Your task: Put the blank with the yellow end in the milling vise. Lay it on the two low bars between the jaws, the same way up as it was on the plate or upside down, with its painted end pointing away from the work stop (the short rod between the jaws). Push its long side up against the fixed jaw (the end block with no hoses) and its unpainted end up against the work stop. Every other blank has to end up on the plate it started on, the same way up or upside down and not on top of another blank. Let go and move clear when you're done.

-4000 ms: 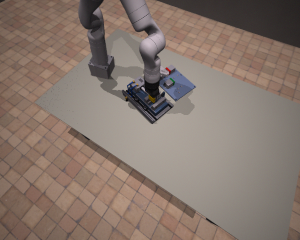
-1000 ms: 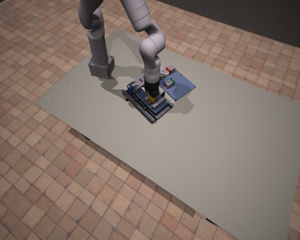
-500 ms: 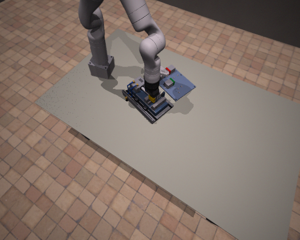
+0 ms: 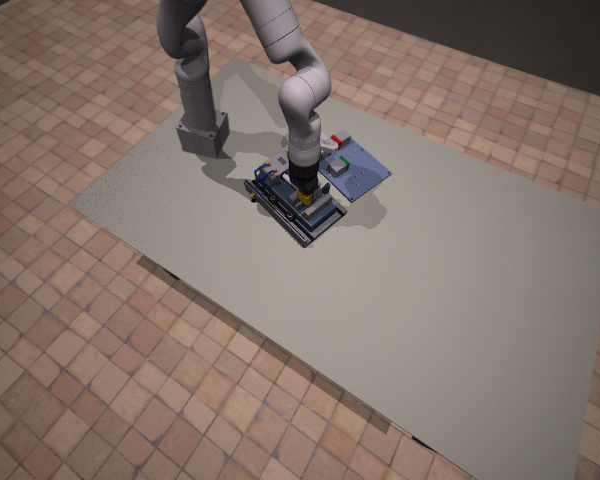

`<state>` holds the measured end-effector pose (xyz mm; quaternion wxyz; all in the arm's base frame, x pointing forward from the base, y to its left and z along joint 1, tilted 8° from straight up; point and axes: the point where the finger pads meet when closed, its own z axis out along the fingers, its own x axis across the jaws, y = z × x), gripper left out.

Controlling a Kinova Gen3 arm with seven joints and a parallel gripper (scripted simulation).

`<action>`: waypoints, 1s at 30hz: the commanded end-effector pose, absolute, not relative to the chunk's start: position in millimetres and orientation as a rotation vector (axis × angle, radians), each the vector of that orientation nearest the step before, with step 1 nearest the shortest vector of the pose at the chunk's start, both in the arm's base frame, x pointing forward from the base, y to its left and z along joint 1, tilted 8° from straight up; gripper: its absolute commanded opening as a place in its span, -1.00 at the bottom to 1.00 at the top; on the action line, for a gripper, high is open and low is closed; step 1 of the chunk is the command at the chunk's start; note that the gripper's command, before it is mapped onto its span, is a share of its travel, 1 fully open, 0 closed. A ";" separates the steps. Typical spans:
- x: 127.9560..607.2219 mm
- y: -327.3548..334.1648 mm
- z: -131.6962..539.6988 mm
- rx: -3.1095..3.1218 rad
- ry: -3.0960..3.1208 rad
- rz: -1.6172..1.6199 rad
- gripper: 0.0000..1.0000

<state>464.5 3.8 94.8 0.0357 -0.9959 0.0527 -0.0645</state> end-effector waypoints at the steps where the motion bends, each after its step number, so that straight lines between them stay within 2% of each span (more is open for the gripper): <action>1: 465.2 3.5 94.2 -3.058 0.181 -0.201 -1.00; 30: 465.2 3.6 94.6 -3.058 0.176 -0.201 -1.00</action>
